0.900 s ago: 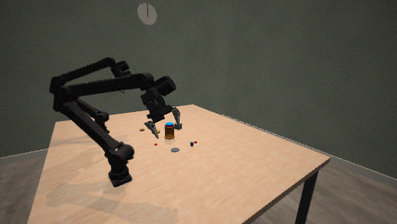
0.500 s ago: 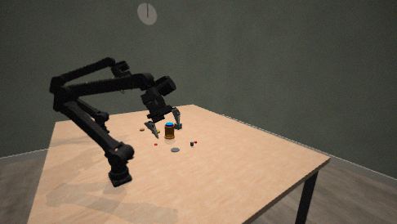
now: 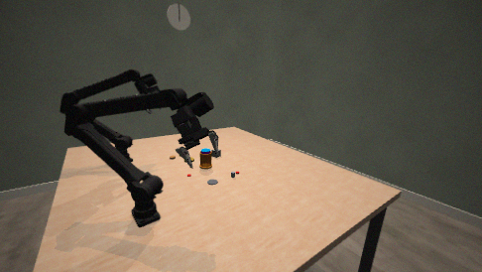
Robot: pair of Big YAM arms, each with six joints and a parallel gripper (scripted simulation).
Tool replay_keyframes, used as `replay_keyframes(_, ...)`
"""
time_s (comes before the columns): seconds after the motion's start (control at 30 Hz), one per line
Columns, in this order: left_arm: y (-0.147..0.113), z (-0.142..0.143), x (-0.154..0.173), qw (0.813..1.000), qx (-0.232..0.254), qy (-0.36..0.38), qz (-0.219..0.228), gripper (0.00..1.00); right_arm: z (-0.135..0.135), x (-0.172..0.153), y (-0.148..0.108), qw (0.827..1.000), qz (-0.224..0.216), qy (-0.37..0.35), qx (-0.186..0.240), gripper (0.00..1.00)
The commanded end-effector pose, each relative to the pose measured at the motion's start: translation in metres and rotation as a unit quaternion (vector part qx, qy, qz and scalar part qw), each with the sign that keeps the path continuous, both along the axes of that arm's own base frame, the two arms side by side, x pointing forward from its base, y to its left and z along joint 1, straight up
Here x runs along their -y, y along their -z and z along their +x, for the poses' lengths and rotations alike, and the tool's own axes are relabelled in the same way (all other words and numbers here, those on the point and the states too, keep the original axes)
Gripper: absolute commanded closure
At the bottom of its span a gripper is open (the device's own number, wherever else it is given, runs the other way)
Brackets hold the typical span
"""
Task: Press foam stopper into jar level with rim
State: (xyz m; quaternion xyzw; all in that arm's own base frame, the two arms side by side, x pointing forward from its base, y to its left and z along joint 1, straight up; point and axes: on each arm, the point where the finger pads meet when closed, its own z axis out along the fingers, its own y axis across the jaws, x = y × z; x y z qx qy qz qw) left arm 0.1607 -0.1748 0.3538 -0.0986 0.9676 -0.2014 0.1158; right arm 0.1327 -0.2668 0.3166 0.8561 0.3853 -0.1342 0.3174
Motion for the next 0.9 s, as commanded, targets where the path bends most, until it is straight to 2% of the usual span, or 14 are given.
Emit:
replay_keyframes(0.0, -0.0176, 0.0023, 0.0022, 1.0, 0.015, 0.0, -0.014, 0.0, 0.0026, 0.0032, -0.0171, 1.0, -0.014, 0.0, 0.012, 0.02)
replay_keyframes(0.23, -0.0176, 0.0023, 0.0022, 1.0, 0.015, 0.0, -0.014, 0.0, 0.0027, 0.0033, -0.0174, 1.0, -0.014, 0.0, 0.012, 0.02)
replay_keyframes(0.27, -0.0176, 0.0023, 0.0022, 1.0, 0.015, 0.0, -0.014, 1.0, 0.0026, 0.0032, -0.0171, 1.0, -0.014, 0.0, 0.012, 0.02)
replay_keyframes(0.8, -0.0161, 0.0021, 0.0021, 1.0, 0.014, 0.0, -0.013, 1.0, 0.0027, 0.0033, -0.0174, 1.0, -0.014, 0.0, 0.012, 0.02)
replay_keyframes(0.87, -0.0145, 0.0105, 0.005, 1.0, 0.021, 0.004, -0.011, 1.0, 0.0123, 0.005, -0.0185, 1.0, -0.01, -0.011, 0.013, 0.02)
